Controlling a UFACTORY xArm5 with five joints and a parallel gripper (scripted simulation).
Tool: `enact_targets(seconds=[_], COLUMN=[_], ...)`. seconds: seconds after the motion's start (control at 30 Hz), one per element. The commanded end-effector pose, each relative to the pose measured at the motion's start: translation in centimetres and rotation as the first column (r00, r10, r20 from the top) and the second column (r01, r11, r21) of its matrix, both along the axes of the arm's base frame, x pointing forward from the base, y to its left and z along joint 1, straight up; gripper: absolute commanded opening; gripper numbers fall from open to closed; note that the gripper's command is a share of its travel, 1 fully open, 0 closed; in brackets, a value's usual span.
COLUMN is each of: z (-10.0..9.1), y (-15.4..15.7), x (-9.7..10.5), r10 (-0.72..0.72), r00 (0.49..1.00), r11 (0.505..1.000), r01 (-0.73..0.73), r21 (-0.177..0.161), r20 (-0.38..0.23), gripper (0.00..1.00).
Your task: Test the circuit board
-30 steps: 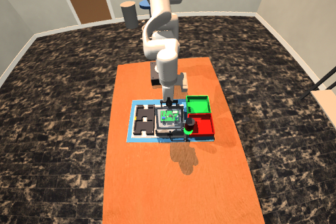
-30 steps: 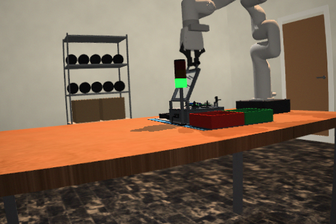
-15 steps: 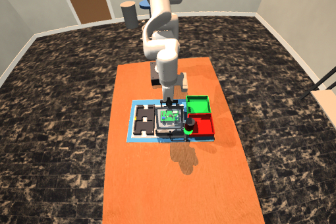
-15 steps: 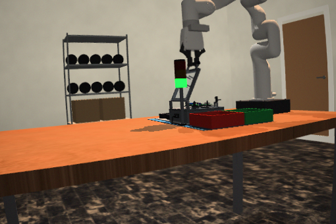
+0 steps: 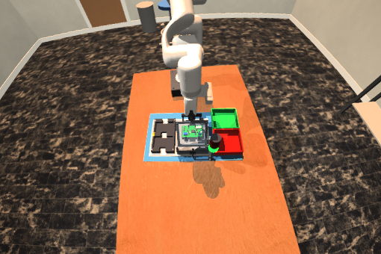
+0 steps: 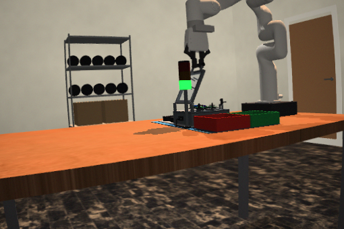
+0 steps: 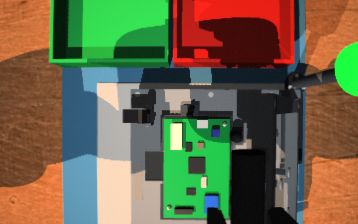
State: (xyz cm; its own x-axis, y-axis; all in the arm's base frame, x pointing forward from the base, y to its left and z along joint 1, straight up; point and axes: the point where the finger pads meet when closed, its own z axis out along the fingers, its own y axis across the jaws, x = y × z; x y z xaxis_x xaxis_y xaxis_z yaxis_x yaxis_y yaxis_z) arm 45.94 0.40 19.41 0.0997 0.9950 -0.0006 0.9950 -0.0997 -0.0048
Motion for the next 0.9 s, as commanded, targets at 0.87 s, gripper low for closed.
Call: enact_targets(seconds=[0.87], z=[-0.11], y=[0.0], x=[0.07], r10=[0.0], r00=[1.0], r11=[1.0], r01=[0.0], r21=[0.0], r20=[0.004], gripper=[0.0])
